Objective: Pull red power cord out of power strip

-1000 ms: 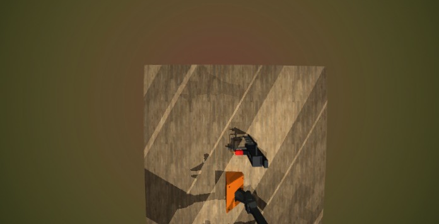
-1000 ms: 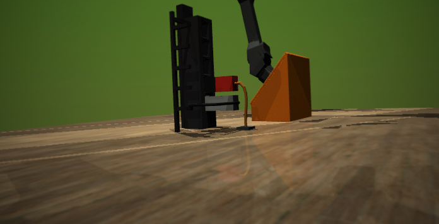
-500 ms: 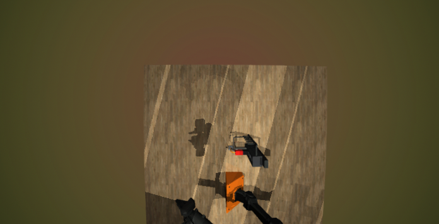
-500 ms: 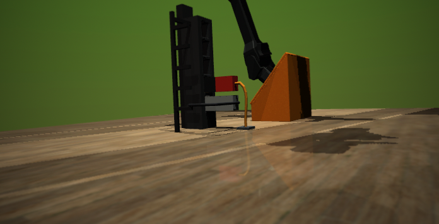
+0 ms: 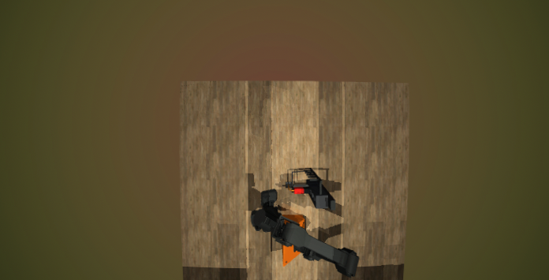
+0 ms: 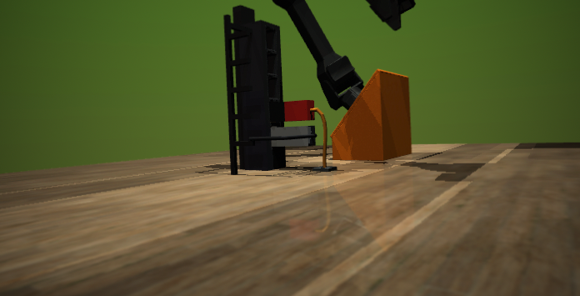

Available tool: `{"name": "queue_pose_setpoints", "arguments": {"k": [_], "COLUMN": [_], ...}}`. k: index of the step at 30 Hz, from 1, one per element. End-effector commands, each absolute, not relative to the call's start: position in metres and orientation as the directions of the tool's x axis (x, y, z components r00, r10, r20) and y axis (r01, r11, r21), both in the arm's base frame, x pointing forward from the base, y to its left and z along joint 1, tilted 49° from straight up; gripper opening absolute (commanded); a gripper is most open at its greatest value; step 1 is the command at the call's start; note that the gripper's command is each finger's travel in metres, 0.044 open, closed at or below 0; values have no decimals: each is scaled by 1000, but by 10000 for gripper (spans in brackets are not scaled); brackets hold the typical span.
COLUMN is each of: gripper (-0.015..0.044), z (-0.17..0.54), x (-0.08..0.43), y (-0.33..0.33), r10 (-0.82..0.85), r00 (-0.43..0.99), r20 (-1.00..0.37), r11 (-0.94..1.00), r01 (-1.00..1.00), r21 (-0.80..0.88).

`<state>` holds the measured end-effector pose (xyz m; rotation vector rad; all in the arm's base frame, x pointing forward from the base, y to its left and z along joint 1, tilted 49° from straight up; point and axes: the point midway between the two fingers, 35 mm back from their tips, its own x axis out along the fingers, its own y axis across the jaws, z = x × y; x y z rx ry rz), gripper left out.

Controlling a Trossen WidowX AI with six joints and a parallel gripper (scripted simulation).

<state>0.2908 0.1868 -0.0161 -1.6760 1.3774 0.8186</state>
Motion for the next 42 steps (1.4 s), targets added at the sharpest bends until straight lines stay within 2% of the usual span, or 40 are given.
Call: {"name": "queue_pose_setpoints", "arguments": {"k": [1,7,42], "gripper": [160,160,160], "z": [-13,0,31], "x": [293,285,282], "y": [124,41,12], "r10": [-598,-740,-745], "r00": [97,-70,-76], "r20": [-795,-668,-663], "r11": [-21,88,91], "r01": [-994,-996,-996], "r21": [-106,8,12]}}
